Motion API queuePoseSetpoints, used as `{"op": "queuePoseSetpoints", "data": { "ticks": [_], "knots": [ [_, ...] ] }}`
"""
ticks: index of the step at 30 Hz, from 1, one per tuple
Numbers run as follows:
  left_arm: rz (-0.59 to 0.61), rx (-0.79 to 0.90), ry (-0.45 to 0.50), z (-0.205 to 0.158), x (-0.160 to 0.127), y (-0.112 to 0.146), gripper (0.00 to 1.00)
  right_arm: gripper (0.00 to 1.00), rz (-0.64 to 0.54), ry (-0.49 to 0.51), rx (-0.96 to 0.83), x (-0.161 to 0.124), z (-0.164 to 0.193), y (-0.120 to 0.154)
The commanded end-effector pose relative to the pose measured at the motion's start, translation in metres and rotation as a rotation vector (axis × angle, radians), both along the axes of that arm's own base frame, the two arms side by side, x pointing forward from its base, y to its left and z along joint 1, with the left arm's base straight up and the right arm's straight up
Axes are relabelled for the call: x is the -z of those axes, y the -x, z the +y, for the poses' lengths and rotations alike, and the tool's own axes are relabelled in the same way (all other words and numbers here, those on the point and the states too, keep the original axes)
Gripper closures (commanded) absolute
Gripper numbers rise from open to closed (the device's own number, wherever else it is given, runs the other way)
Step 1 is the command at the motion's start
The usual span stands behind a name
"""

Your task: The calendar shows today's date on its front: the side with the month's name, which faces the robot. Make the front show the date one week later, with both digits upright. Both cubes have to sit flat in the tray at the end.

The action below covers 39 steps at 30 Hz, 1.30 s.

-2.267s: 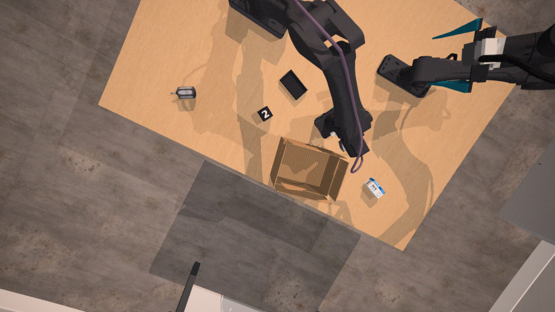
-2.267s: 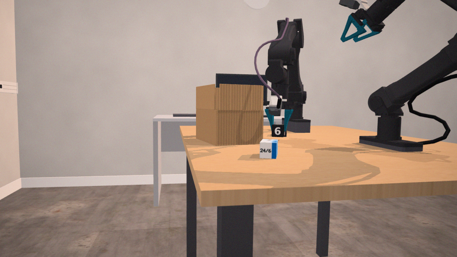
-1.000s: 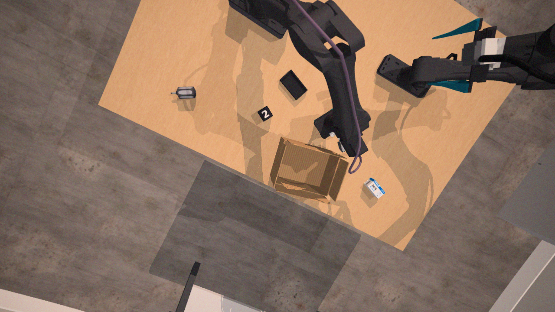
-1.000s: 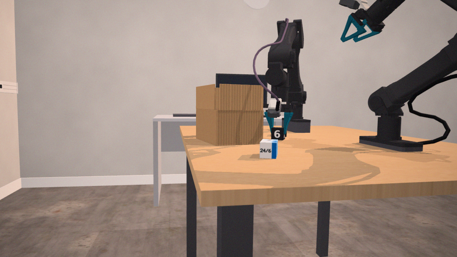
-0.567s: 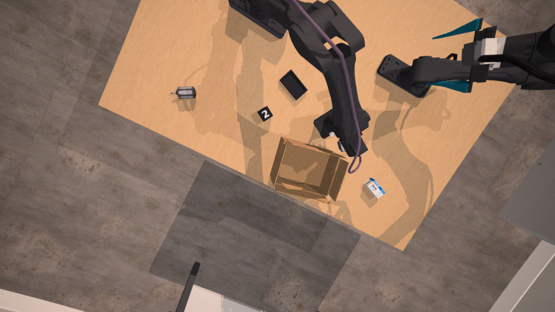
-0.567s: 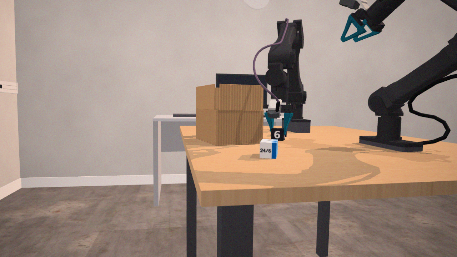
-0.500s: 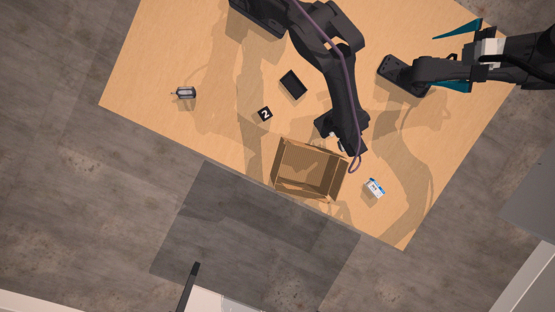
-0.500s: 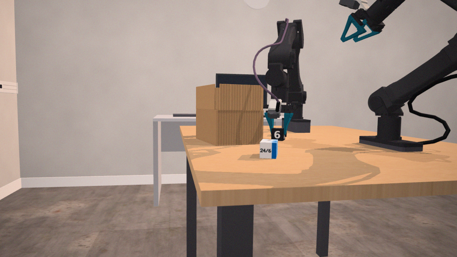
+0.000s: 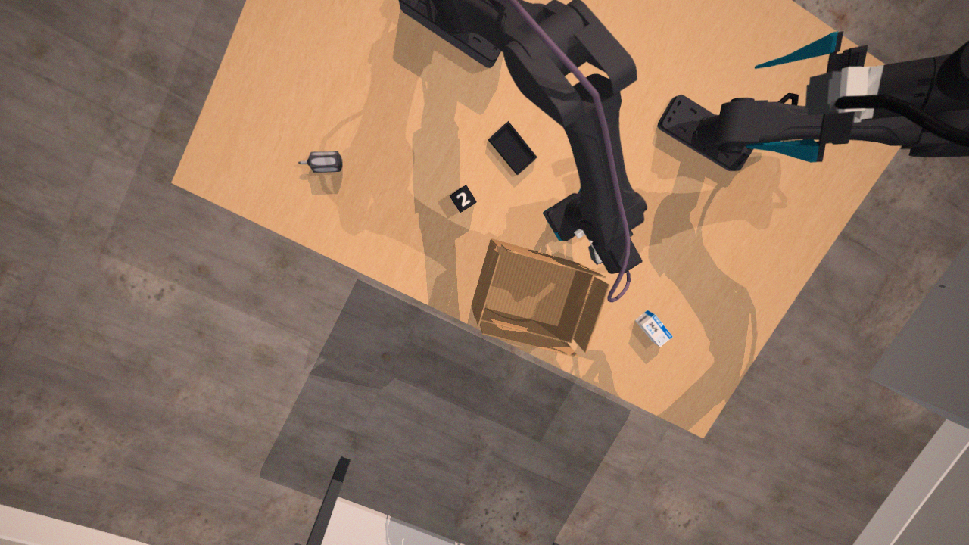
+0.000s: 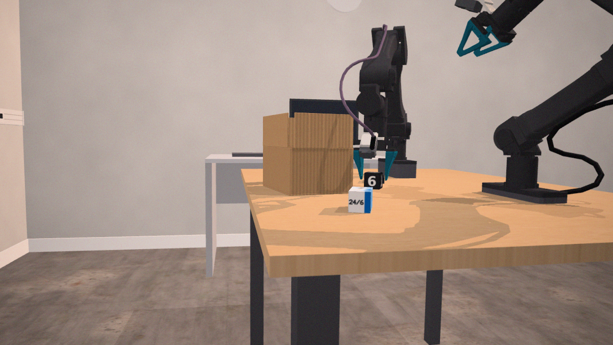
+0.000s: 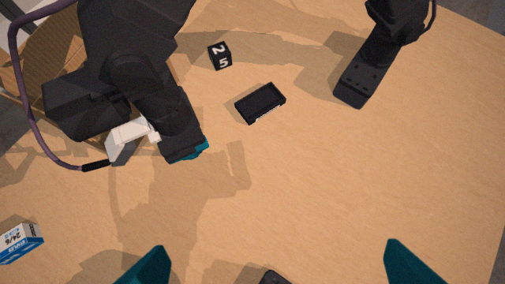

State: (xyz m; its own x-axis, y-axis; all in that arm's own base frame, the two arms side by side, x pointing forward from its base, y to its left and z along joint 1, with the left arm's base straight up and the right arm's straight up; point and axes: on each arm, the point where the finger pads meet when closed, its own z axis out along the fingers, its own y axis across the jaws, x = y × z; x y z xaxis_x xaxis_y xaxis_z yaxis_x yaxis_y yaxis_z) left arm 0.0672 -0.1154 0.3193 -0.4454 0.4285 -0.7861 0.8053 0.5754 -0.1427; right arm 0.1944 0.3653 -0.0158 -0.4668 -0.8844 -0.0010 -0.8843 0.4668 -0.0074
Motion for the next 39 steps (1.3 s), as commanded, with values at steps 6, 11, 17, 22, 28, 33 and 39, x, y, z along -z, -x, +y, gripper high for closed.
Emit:
{"op": "queuePoseSetpoints", "data": {
  "ticks": [6,11,17,22,28,33,39],
  "knots": [
    [-0.009,0.003,0.023,0.006,-0.007,0.002,0.00,0.35,-0.034,-0.057,-0.002,-0.040,0.014,-0.007],
    [-0.009,0.003,0.023,0.006,-0.007,0.002,0.00,0.24,-0.034,-0.057,-0.002,-0.043,0.013,-0.006],
    [-0.009,0.003,0.023,0.006,-0.007,0.002,0.00,0.00,-0.035,-0.057,-0.008,-0.075,0.012,-0.005],
    [-0.009,0.003,0.023,0.006,-0.007,0.002,0.00,0.00,-0.019,-0.028,0.002,-0.070,0.007,-0.002],
    [-0.009,0.003,0.023,0.006,-0.007,0.002,0.00,0.00,-0.008,-0.007,0.004,-0.060,0.004,-0.001],
    [-0.009,0.003,0.023,0.006,-0.007,0.002,0.00,0.00,-0.068,-0.068,-0.066,-0.062,0.017,-0.010],
    [-0.009,0.003,0.023,0.006,-0.007,0.002,0.00,0.00,-0.187,-0.232,-0.255,-0.071,0.055,-0.006]
  ]
}}
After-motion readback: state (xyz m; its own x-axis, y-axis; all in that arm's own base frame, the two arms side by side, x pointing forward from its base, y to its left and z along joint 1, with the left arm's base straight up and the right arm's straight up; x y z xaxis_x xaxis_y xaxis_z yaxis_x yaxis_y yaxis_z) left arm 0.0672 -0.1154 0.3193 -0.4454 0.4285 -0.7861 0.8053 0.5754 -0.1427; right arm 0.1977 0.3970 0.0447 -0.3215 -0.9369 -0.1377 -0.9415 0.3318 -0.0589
